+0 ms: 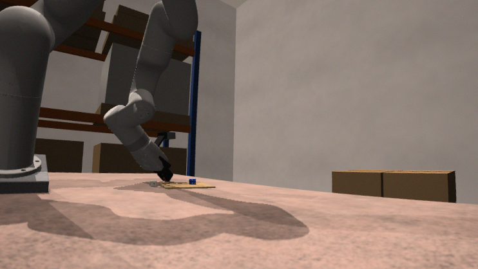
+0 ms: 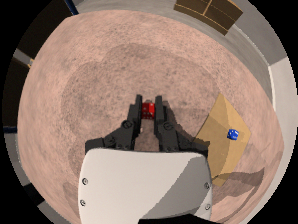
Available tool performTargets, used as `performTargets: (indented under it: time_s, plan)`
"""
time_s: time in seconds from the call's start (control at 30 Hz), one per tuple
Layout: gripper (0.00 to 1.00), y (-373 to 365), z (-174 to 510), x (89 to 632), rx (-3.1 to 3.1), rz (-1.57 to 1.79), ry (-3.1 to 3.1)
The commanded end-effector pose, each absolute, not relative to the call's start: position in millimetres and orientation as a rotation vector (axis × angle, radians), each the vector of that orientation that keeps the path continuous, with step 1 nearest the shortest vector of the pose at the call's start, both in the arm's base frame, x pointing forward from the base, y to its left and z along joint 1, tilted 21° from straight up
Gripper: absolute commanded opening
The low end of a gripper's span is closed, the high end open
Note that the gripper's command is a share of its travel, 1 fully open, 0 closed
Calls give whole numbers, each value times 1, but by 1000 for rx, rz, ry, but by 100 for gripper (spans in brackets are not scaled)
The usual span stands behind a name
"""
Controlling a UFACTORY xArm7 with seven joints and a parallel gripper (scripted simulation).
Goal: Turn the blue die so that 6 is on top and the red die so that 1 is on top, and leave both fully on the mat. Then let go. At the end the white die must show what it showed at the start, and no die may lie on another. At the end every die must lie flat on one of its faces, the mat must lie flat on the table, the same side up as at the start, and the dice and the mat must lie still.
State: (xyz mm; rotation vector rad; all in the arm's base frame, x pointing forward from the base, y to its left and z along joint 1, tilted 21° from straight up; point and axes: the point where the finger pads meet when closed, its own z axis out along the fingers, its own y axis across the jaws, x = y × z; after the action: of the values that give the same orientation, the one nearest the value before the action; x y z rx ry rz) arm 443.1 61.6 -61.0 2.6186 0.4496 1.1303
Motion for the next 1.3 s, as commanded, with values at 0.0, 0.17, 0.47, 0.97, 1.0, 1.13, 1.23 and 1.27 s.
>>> performTargets:
  time_s: [0.0, 0.17, 0.47, 0.97, 1.0, 1.13, 1.23, 1.27]
  plan:
    - [11, 63, -60, 444, 2618, 1134, 451]
    - [11, 63, -60, 444, 2618, 1134, 451]
    - [11, 63, -60, 444, 2618, 1134, 451]
    - [19, 63, -60, 444, 2618, 1134, 451]
    - [19, 63, -60, 444, 2618, 1134, 451]
    - [27, 63, -60, 444, 2618, 1134, 451]
    - [31, 63, -60, 444, 2618, 1134, 451]
    - [31, 63, -60, 444, 2618, 1134, 451]
